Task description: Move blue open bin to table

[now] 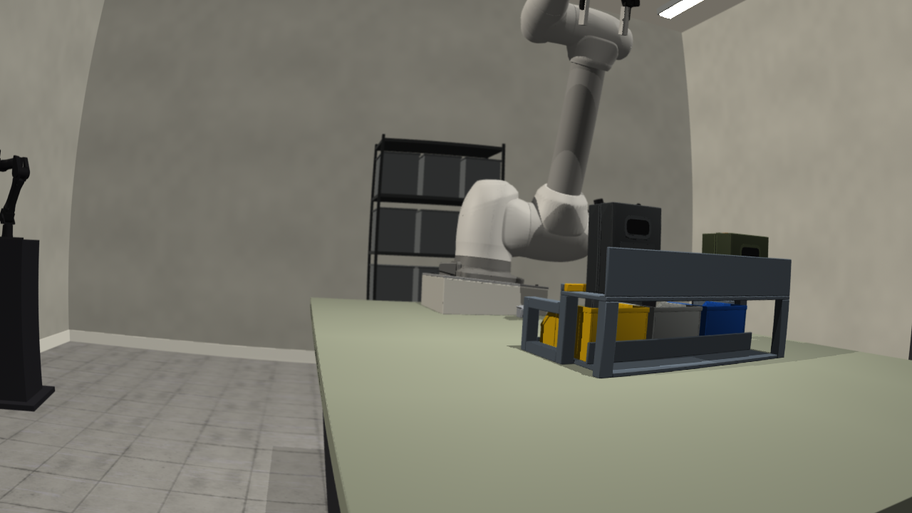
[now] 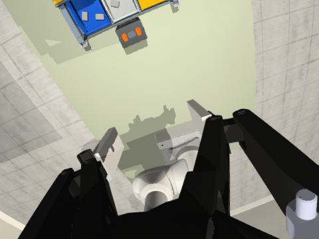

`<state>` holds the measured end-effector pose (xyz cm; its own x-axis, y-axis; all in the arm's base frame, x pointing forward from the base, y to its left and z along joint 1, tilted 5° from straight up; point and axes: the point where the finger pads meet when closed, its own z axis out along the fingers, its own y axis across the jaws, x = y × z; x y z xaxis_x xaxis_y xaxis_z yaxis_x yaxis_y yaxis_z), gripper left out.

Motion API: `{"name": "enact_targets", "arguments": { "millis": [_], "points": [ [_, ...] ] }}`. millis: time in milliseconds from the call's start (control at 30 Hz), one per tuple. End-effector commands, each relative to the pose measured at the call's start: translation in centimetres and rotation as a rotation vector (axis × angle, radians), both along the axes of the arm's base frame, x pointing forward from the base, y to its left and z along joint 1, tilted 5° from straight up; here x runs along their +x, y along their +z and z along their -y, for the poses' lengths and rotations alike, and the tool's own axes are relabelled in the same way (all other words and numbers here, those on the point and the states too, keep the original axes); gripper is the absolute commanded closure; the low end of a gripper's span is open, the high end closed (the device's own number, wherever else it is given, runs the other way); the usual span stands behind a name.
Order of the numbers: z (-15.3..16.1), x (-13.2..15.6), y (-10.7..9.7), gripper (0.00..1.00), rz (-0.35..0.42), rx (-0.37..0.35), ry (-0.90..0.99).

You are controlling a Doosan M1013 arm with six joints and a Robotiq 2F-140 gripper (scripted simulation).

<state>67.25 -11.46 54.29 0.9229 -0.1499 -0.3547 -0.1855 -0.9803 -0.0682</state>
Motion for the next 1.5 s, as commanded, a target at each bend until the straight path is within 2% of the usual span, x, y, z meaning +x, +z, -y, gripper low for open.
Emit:
{"name": "enact_targets", "arguments": {
  "millis": [0,1367,1467],
  "points": [
    [0.0,0.0,0.0,0.43,0.0,0.0,0.0],
    [-0.1,0.0,-0.8,0.43,0.0,0.0,0.0],
    [0.1,2.8,-1.0,0.43,-0.016,-0.026,-0.153]
  ]
}}
